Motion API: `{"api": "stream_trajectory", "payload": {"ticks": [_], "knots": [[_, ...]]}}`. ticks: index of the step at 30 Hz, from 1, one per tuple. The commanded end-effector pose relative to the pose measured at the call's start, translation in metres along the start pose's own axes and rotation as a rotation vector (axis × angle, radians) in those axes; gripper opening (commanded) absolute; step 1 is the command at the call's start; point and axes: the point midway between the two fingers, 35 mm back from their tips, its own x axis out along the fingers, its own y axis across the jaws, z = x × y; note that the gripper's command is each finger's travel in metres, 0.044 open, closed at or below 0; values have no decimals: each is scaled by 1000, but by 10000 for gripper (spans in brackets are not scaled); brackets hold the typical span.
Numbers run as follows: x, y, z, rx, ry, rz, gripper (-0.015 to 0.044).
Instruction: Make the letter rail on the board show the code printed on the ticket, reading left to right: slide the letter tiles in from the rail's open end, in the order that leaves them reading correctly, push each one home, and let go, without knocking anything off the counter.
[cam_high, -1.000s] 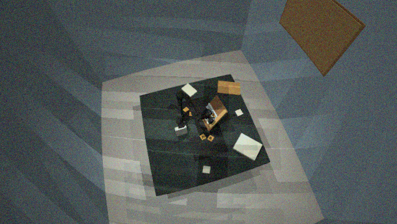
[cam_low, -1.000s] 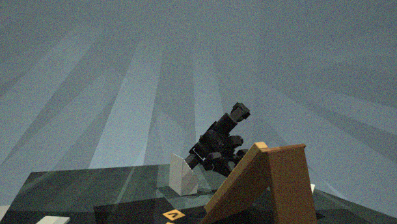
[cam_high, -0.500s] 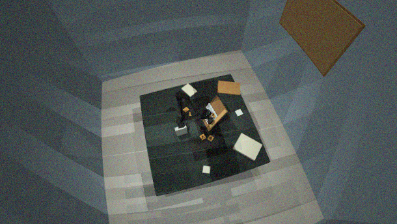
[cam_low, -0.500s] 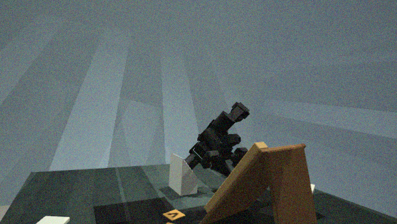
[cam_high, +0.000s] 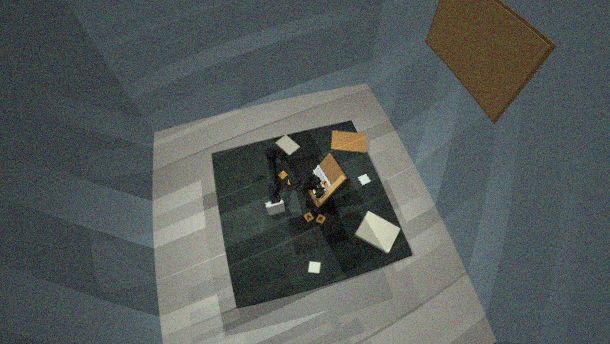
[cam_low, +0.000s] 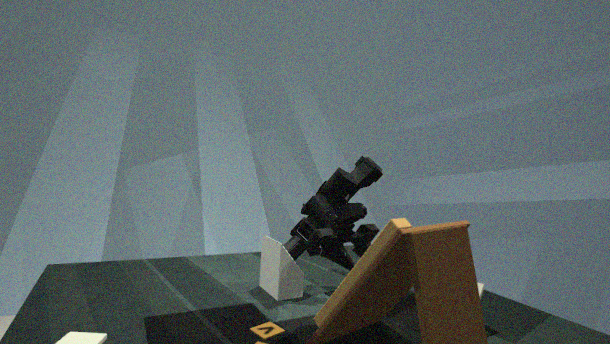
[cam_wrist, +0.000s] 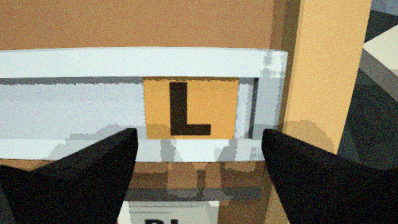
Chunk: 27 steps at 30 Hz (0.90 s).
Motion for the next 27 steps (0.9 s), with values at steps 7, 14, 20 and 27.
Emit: {"api": "stream_trajectory", "payload": {"ticks": [7, 14, 20, 27], "knots": [[-6, 1, 1, -8, -2, 2, 295], [-9, 2, 2, -8, -2, 2, 295], [-9, 1, 1, 2, 0, -1, 242], [-9, 1, 1, 2, 0, -1, 59]]}}
